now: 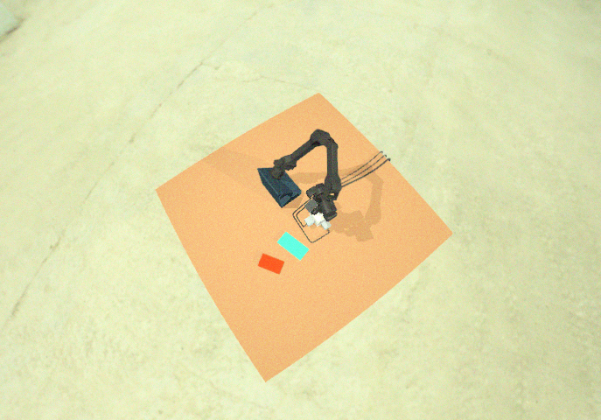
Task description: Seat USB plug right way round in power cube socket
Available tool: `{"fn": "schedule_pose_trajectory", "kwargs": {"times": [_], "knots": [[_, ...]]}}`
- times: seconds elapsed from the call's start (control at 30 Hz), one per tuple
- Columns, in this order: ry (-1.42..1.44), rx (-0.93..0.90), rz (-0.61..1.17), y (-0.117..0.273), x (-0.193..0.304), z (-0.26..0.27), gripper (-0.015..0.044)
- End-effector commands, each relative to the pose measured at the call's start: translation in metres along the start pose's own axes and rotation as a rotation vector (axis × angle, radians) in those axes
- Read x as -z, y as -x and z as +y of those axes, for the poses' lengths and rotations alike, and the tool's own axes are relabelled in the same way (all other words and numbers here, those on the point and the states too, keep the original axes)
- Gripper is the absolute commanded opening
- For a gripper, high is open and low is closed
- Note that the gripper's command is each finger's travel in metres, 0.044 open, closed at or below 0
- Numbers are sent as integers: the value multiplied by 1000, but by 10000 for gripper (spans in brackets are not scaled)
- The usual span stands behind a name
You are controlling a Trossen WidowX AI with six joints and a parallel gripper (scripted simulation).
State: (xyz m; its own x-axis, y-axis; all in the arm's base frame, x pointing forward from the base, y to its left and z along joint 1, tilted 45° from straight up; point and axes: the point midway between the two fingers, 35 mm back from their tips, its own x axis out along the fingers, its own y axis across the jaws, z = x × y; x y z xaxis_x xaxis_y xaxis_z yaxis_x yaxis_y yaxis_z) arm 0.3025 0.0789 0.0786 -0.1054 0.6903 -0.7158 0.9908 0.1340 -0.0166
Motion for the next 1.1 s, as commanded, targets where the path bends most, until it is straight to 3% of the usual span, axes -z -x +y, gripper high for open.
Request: {"fn": "schedule_pose_trajectory", "kwargs": {"times": [0.0,1.07], "knots": [[6,1,-3,3,0,0,0],[10,0,-2,22,0,0,0]]}}
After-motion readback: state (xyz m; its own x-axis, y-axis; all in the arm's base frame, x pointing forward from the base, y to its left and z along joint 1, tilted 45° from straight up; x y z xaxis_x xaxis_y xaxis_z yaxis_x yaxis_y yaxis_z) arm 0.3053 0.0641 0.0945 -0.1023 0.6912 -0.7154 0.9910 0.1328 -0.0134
